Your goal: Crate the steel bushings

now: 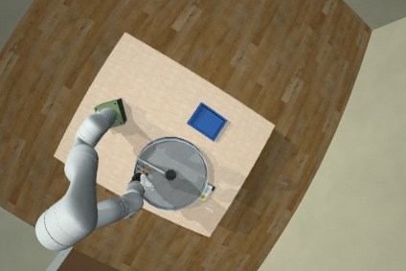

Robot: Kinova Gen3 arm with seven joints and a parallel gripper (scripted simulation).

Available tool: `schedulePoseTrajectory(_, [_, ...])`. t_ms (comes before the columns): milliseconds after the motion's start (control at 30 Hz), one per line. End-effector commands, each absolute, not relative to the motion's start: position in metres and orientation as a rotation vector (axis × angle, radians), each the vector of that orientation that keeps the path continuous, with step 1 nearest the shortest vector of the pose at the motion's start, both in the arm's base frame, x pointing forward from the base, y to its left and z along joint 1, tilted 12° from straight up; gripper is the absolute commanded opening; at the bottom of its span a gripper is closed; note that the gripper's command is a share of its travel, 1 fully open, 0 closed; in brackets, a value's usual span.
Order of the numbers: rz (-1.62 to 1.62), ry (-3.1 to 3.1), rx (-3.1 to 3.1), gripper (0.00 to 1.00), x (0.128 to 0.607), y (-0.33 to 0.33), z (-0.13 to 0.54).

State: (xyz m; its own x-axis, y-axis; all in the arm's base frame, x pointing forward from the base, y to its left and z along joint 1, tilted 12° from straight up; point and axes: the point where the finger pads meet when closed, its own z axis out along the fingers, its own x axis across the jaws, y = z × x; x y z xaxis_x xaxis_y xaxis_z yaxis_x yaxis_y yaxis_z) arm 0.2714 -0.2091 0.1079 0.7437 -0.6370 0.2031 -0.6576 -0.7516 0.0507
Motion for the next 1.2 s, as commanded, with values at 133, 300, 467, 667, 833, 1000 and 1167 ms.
schedulePoseTrajectory(133, [0.249,-0.841,2.885,0.27,0.2731,-0.2137,0.1050])
schedulePoseTrajectory(300, [0.249,-0.841,2.885,0.27,0.2731,-0.2137,0.1050])
schedulePoseTrajectory(467, [0.245,-0.759,2.903,0.27,0.2747,-0.2131,0.1043])
schedulePoseTrajectory(667, [0.223,-0.462,2.951,0.27,0.2764,-0.2167,0.1011])
schedulePoseTrajectory(833, [0.223,-0.462,2.951,0.27,0.2764,-0.2167,0.1011])
schedulePoseTrajectory(1000, [0.223,-0.462,2.951,0.27,0.2764,-0.2167,0.1011])
schedulePoseTrajectory(1167, [0.215,-0.482,2.947,0.27,0.2727,-0.2208,0.0999])
